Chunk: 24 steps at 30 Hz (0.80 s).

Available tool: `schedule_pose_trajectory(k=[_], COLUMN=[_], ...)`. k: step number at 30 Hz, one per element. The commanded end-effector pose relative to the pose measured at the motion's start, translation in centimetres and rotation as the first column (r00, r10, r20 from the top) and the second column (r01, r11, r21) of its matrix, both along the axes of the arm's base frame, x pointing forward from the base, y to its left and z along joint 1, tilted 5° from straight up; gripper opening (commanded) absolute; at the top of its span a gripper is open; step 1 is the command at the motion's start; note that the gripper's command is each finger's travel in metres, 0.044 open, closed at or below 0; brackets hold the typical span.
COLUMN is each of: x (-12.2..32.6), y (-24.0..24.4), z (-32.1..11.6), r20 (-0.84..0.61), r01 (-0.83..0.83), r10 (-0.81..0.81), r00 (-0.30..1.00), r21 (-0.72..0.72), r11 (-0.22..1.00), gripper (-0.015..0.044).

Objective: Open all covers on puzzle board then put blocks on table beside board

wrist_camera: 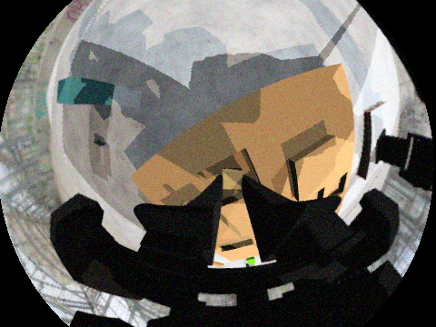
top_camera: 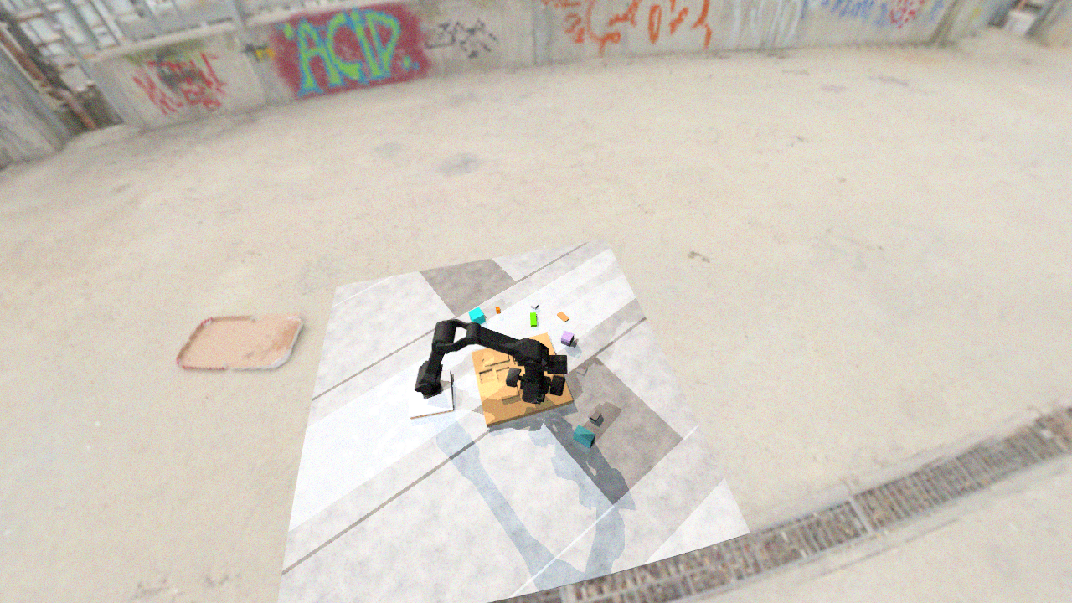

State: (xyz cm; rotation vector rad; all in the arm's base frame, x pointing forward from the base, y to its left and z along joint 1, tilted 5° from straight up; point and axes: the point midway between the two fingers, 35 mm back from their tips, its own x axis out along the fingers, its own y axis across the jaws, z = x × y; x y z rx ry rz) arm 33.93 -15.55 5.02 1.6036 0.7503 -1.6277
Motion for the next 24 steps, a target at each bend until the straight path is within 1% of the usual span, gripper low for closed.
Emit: schedule_pose_trajectory(k=[1,24], x=[0.0,0.0], y=[0.0,0.3], z=[0.1,2.7], r20=[0.001,-0.001], r01=[0.0,-0.002], r10=[0.0,0.002], r00=[1.0,1.0], r21=[-0.001,0.0], r11=[1.0,1.0], gripper=[0.008,0.008])
